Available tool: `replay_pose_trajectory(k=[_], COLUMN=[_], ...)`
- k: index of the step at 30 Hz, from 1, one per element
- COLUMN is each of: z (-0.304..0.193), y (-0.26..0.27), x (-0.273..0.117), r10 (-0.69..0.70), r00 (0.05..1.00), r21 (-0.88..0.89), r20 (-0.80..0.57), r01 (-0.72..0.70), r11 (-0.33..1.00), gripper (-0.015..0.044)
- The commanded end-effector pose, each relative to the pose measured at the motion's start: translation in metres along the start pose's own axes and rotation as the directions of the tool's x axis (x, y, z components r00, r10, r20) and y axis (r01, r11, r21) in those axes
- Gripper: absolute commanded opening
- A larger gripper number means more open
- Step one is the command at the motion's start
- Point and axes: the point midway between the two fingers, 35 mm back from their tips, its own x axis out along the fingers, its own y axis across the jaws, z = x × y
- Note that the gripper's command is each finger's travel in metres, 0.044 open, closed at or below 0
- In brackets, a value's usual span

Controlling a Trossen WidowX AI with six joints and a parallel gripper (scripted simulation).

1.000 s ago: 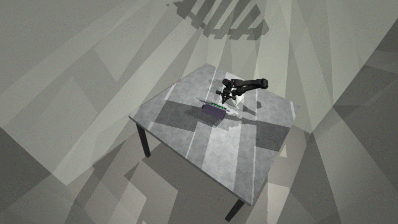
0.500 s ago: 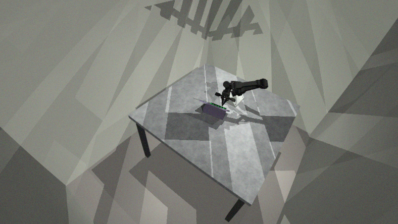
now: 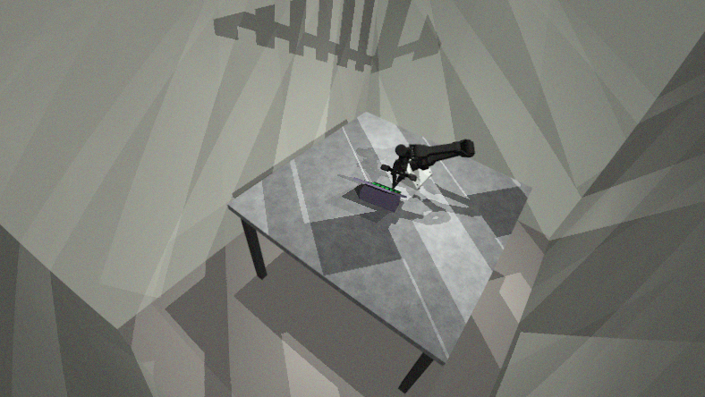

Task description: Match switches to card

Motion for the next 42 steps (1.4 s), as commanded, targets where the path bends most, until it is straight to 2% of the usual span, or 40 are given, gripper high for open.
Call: replay_pose_trajectory(k=[1, 42], z=[-0.0003, -0.0004], y=[-0.0008, -0.0007], x=[0.0001, 0.0054], r10=[-0.005, -0.004], r00=[1.000, 1.000], r21=[0.005, 0.005], r20=[-0.001, 0.000], r01=[0.005, 0.004], r11=[1.000, 1.000], gripper=[0.0000, 0.0000])
